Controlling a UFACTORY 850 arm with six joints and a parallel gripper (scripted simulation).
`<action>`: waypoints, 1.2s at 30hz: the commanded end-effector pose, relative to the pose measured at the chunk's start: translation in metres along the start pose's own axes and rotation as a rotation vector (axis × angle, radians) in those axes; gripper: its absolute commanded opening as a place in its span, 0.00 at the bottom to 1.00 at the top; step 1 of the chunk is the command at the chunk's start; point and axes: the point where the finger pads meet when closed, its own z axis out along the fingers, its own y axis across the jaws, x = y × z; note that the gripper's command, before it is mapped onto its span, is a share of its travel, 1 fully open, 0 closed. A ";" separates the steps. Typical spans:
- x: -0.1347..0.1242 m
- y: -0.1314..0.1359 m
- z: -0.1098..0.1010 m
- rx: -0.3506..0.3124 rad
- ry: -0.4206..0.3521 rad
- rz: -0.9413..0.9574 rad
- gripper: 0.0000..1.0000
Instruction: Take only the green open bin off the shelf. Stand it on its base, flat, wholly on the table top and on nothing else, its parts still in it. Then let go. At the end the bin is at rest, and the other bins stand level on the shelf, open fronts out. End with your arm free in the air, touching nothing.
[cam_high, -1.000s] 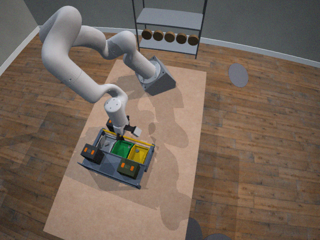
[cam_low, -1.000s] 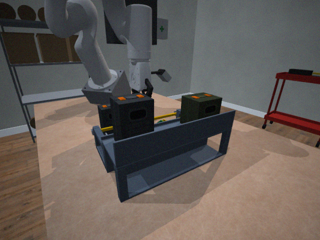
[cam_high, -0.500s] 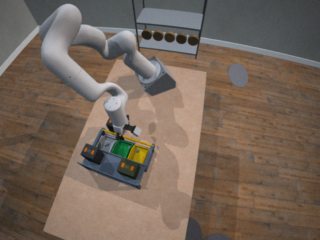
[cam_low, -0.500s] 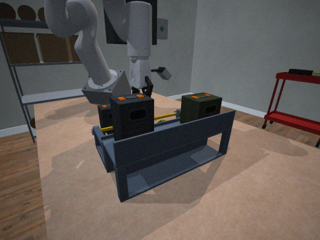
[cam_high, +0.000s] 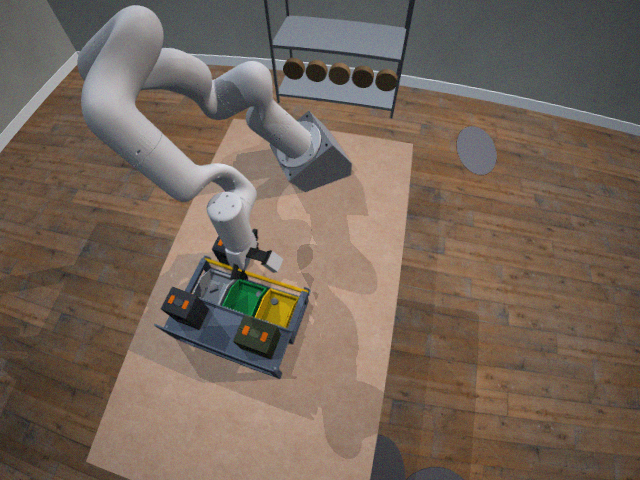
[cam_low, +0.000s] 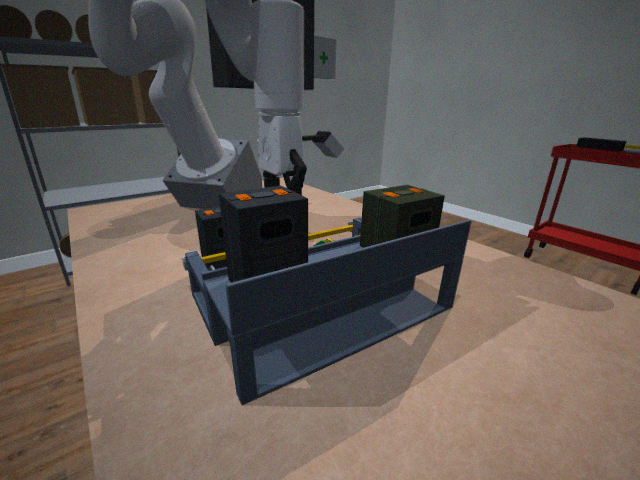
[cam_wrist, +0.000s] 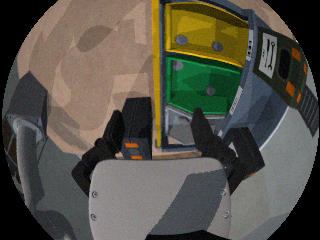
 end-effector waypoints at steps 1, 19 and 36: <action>0.000 0.001 -0.001 -0.001 0.000 0.000 1.00; 0.000 0.001 -0.003 -0.001 0.000 0.000 1.00; 0.000 0.001 -0.005 -0.001 0.000 0.000 1.00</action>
